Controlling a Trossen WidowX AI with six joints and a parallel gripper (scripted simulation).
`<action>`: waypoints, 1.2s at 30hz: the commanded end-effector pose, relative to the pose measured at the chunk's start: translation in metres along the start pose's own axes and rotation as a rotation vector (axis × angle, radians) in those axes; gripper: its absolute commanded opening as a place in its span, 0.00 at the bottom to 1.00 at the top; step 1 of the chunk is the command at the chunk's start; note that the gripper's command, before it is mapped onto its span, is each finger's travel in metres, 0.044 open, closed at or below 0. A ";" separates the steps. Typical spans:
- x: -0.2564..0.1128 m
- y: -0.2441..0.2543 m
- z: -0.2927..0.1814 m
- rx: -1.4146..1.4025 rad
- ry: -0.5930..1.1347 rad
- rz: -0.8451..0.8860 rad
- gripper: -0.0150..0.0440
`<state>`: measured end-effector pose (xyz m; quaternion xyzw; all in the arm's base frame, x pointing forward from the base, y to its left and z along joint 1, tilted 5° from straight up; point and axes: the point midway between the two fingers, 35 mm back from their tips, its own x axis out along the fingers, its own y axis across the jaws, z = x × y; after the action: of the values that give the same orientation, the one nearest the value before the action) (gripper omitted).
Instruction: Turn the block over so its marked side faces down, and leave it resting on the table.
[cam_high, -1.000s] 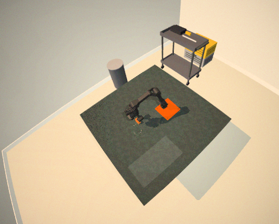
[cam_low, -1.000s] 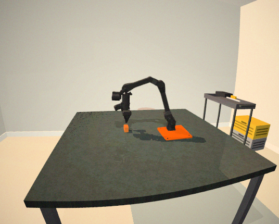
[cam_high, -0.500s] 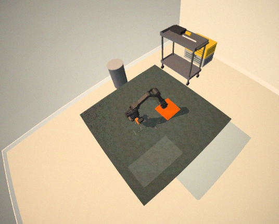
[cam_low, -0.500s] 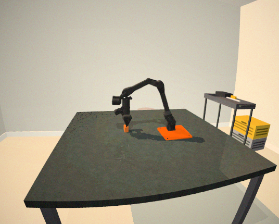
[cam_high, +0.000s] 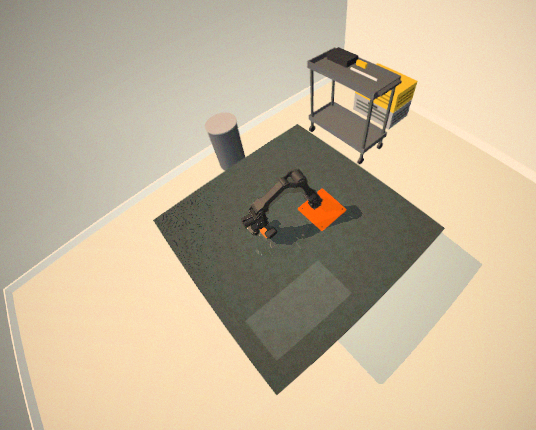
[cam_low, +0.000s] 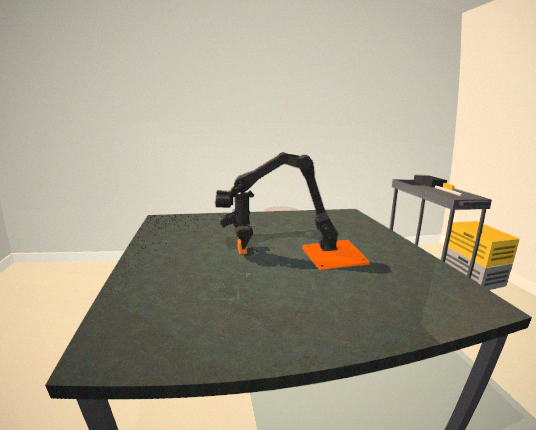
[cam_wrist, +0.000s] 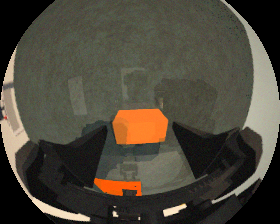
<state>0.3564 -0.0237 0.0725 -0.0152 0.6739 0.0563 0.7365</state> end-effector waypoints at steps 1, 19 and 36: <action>0.003 0.000 0.000 0.006 0.001 -0.003 0.96; 0.003 0.000 0.000 0.006 0.001 -0.003 0.59; -0.027 0.000 0.000 0.006 0.001 -0.003 0.25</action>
<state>0.3533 -0.0250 0.0891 -0.0136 0.6776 0.0544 0.7333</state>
